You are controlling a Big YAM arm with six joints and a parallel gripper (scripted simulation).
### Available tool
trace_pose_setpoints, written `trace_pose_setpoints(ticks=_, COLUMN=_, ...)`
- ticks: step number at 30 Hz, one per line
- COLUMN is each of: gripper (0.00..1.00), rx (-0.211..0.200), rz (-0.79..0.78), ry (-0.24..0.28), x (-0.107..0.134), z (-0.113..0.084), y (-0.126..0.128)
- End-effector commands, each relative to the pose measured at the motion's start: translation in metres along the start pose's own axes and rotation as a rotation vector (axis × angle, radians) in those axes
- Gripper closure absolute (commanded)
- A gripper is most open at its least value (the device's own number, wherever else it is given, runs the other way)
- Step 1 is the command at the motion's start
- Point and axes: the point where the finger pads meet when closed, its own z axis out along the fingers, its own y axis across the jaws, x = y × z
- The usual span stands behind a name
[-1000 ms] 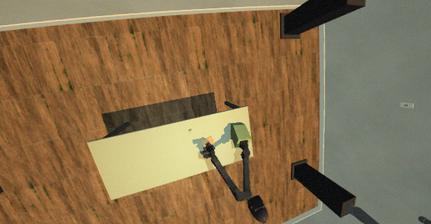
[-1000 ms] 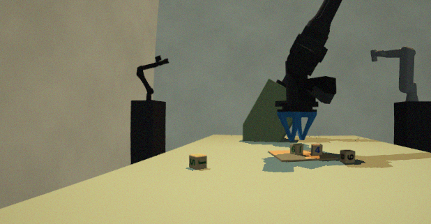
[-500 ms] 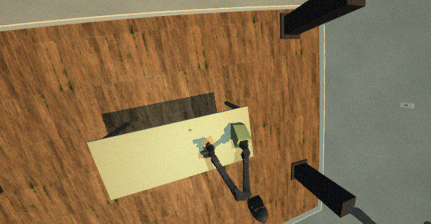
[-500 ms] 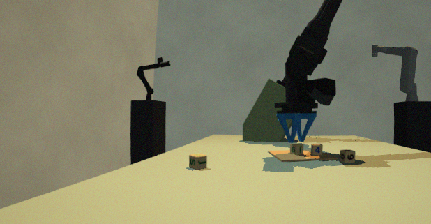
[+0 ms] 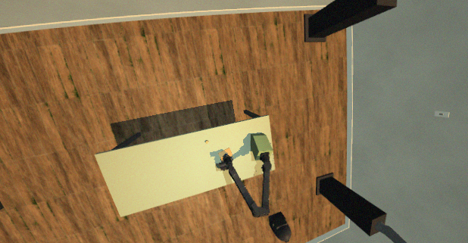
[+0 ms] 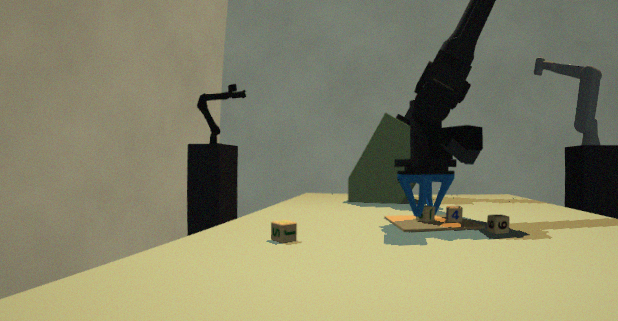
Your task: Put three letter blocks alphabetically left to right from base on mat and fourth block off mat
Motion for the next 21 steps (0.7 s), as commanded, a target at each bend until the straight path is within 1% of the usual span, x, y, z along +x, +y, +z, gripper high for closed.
trace_pose_setpoints(ticks=1, gripper=0.59, rx=0.007, rz=0.0, ry=-0.006, x=-0.007, z=0.008, y=-0.002)
trace_pose_setpoints(ticks=4, gripper=0.59, rx=0.01, rz=-0.003, ry=-0.011, x=-0.01, z=0.009, y=-0.003)
trace_pose_setpoints(ticks=6, gripper=0.59, rx=0.028, rz=-0.019, ry=-0.033, x=-0.021, z=0.0, y=-0.006)
trace_pose_setpoints(ticks=10, gripper=0.59, rx=0.02, rz=-0.004, ry=-0.022, x=-0.014, z=0.001, y=-0.005)
trace_pose_setpoints(ticks=21, gripper=0.59, rx=0.02, rz=-0.004, ry=-0.022, x=-0.014, z=0.001, y=-0.005)
